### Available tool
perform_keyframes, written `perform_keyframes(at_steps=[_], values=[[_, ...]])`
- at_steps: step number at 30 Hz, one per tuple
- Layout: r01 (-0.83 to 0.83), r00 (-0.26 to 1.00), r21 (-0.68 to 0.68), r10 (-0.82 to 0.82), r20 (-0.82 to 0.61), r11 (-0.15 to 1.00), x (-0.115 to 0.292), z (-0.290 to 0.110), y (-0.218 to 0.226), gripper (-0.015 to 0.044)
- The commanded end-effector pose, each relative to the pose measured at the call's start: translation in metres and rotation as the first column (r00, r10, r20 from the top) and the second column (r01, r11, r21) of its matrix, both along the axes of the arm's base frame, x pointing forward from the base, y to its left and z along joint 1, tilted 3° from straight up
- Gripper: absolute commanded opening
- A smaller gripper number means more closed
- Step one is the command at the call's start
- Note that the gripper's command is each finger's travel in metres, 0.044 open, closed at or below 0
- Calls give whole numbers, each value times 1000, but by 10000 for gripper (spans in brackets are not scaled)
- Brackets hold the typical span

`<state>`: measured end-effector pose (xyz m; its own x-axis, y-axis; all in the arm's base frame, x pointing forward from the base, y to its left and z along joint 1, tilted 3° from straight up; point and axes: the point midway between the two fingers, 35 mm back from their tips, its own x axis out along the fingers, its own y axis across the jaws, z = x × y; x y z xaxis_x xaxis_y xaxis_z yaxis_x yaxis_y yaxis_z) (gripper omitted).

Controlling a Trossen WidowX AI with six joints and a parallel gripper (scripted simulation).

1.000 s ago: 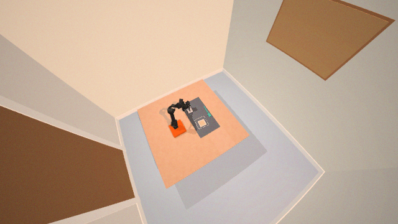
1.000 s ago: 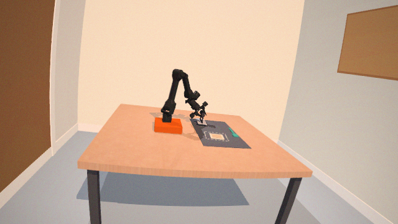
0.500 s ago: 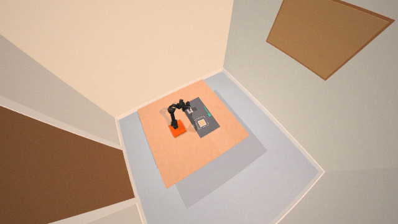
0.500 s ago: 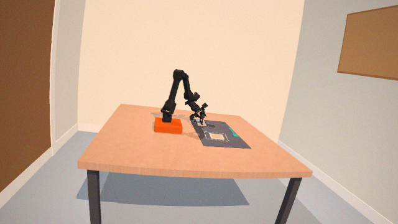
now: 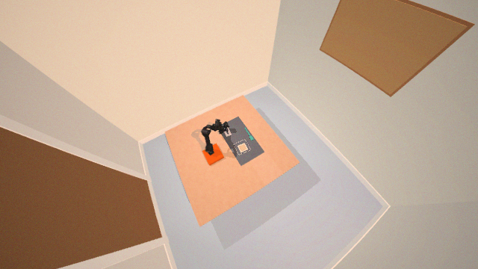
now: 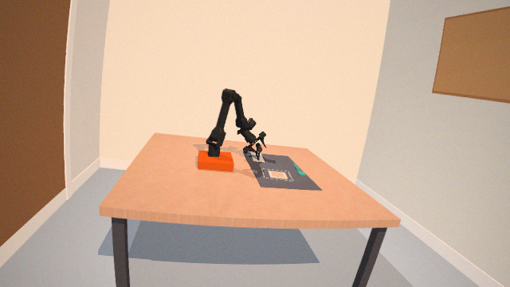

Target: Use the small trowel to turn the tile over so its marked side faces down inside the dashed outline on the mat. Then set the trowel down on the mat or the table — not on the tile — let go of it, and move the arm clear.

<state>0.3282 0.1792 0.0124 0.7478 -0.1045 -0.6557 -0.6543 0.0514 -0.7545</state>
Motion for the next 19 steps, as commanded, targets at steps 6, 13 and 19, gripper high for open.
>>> perform_keyframes(at_steps=[6,13,19], values=[[3,1000,1,-3,-2,1000,-17,15,4,300],[1,1000,1,-1,-4,1000,-35,31,6,300],[0,1000,1,0,-4,1000,-46,41,7,300]])
